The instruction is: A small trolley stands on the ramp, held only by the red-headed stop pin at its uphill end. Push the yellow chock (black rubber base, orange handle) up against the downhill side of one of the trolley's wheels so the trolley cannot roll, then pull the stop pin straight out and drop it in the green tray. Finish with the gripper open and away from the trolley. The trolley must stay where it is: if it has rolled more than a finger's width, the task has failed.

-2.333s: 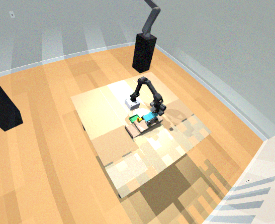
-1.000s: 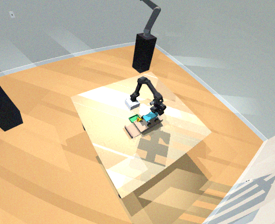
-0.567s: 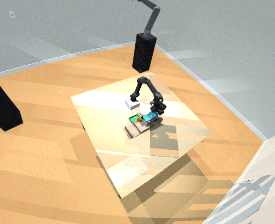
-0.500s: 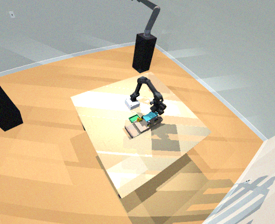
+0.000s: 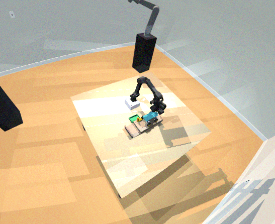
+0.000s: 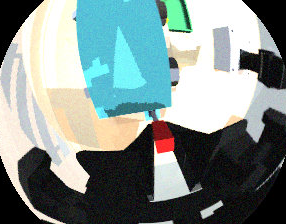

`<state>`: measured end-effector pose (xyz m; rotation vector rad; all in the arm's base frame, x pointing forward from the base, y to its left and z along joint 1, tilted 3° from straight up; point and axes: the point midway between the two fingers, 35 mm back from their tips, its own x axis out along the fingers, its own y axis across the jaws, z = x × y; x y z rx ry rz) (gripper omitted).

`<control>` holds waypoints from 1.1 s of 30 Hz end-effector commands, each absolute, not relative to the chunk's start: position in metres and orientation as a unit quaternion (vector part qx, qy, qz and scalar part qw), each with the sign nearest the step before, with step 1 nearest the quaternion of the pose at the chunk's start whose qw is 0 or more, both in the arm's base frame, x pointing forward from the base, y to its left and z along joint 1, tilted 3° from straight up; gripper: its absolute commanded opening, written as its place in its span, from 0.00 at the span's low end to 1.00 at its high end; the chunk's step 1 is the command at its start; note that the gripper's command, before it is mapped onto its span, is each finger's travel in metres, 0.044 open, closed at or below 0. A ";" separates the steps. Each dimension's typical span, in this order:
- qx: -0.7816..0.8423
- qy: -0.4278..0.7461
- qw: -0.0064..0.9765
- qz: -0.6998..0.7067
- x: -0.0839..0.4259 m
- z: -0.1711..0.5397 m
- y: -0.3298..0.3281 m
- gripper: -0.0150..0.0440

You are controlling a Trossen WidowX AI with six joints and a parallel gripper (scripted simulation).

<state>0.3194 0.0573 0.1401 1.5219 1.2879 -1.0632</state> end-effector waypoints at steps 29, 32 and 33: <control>0.611 0.518 0.428 -0.419 0.321 0.158 0.071 0.25; 0.611 0.518 0.428 -0.419 0.321 0.159 0.076 0.25; 0.611 0.518 0.428 -0.419 0.321 0.160 0.078 0.25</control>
